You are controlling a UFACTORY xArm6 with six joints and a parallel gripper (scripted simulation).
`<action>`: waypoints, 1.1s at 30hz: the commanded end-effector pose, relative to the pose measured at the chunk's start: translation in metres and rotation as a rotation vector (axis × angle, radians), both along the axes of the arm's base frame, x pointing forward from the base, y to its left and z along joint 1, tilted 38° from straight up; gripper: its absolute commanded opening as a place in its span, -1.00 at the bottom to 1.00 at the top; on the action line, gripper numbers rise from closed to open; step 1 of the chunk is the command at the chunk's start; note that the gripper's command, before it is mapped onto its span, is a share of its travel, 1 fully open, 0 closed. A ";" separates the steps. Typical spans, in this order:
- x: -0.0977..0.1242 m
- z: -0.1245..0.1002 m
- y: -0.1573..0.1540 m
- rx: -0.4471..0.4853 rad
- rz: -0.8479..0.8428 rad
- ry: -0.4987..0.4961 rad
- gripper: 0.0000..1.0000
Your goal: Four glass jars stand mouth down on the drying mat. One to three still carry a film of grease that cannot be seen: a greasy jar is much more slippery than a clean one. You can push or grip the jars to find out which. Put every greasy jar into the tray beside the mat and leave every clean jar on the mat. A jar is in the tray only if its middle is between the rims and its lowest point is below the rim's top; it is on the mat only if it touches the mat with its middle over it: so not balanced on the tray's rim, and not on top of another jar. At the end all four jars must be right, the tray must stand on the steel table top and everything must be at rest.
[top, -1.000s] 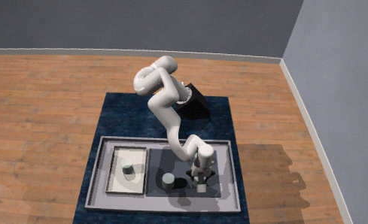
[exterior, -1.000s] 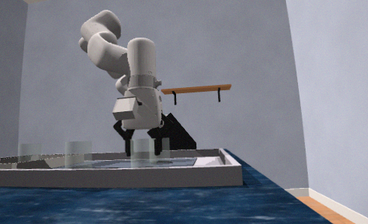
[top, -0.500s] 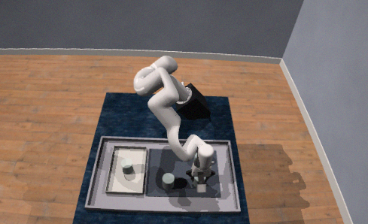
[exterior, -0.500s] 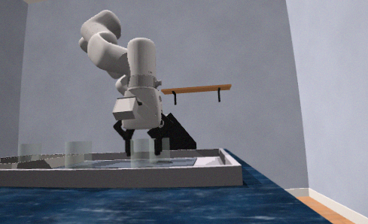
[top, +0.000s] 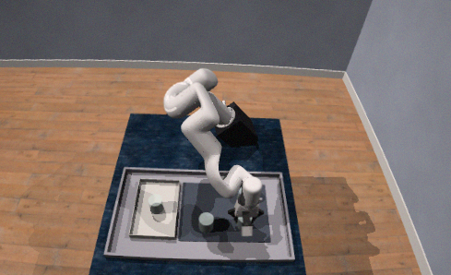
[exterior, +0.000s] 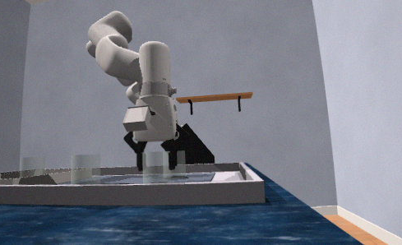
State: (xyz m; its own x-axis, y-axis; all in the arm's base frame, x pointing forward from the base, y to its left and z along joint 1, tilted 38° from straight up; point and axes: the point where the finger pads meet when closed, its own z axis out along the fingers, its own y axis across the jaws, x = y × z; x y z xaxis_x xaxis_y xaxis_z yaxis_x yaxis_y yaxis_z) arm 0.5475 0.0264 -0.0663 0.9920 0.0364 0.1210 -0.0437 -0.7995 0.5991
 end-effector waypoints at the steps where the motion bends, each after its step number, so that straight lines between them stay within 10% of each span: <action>1: 0.001 0.001 0.001 0.001 0.002 -0.003 0.33; 11: 0.001 0.001 0.001 0.001 0.002 -0.003 0.33; 12: 0.001 0.001 0.001 0.001 0.002 -0.003 -1.00; 33: -0.001 0.018 0.014 0.001 0.002 -0.003 -1.00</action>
State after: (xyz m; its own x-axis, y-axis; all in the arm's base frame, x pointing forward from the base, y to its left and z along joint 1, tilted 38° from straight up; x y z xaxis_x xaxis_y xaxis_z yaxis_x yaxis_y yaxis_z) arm 0.5460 0.0315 -0.0597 0.9921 0.0361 0.1198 -0.0433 -0.7992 0.5995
